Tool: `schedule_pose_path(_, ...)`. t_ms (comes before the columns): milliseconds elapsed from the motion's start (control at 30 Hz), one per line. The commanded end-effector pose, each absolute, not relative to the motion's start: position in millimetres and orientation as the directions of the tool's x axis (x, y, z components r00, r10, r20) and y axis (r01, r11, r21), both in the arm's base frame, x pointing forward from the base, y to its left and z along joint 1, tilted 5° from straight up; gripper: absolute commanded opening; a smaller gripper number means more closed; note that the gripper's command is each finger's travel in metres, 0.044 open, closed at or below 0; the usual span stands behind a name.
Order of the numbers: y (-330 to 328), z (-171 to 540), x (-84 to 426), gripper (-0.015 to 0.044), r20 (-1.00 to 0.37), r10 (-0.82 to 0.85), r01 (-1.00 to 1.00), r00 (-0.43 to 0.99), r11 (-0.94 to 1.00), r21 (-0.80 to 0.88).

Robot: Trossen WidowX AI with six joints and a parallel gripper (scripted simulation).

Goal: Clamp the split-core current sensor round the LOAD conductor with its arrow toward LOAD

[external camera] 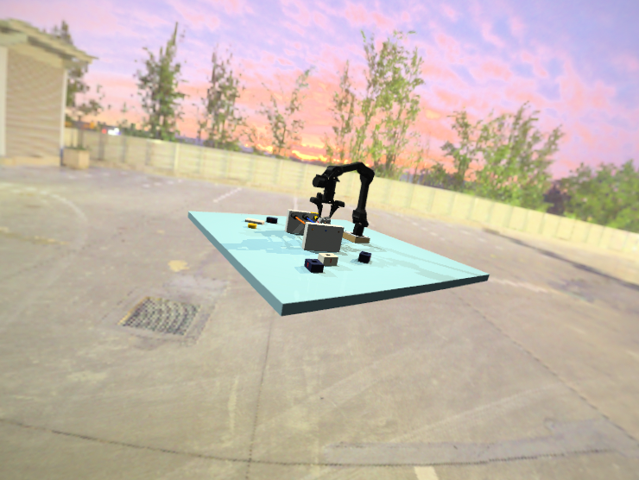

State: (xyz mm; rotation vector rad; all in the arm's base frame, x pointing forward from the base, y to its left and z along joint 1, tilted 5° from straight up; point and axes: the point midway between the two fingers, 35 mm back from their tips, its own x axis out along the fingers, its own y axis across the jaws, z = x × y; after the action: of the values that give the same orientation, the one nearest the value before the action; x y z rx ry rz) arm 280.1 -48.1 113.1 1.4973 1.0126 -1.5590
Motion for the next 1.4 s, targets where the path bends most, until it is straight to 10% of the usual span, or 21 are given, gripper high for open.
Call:
schedule_pose_path(0, -48.1, 113.8, 280.4, 0.0000, -0.999, 0.012, 0.907, -0.048, -0.418, -0.049)
schedule_pose_path(600, -48.1, 113.8, 280.4, 0.0440, -0.999, 0.012, 0.907, -0.048, -0.418, -0.049)
schedule_pose_path(1367, -45.8, 61.5, 277.3, 0.0440, -0.996, 0.026, 0.903, -0.080, -0.421, -0.083)
